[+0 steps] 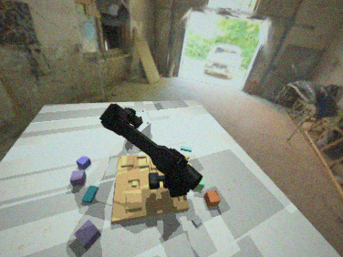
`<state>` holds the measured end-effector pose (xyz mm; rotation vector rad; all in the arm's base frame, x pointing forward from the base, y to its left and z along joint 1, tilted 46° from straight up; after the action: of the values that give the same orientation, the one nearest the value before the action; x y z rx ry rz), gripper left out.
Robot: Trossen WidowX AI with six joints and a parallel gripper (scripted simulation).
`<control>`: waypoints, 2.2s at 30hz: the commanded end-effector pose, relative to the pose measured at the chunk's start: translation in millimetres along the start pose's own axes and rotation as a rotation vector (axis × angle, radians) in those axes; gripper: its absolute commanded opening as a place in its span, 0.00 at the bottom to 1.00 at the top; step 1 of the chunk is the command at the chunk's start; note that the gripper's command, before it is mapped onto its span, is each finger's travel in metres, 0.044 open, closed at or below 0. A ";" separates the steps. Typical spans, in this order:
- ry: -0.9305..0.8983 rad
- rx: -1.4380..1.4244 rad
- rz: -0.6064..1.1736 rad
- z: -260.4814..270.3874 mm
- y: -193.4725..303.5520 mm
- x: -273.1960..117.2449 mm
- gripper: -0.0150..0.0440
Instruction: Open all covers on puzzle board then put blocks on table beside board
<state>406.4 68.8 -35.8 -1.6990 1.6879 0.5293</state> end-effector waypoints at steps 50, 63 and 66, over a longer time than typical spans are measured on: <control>0.008 -0.011 0.008 5.4 22.7 -8.9 0.25; 0.008 -0.006 0.005 6.2 29.8 -10.8 0.25; 0.008 -0.006 0.005 6.2 29.8 -10.8 0.25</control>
<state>377.9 83.5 -37.2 -1.7132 1.6970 0.5344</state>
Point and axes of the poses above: the point midway between the two fingers, 35 mm back from their tips, its own x axis out along the fingers, its own z axis across the jaws, y = z × x, the point moved 4 cm from there along -x, back along the fingers, and after that the axes turned 1 degree about x, right-handed, at the moved point
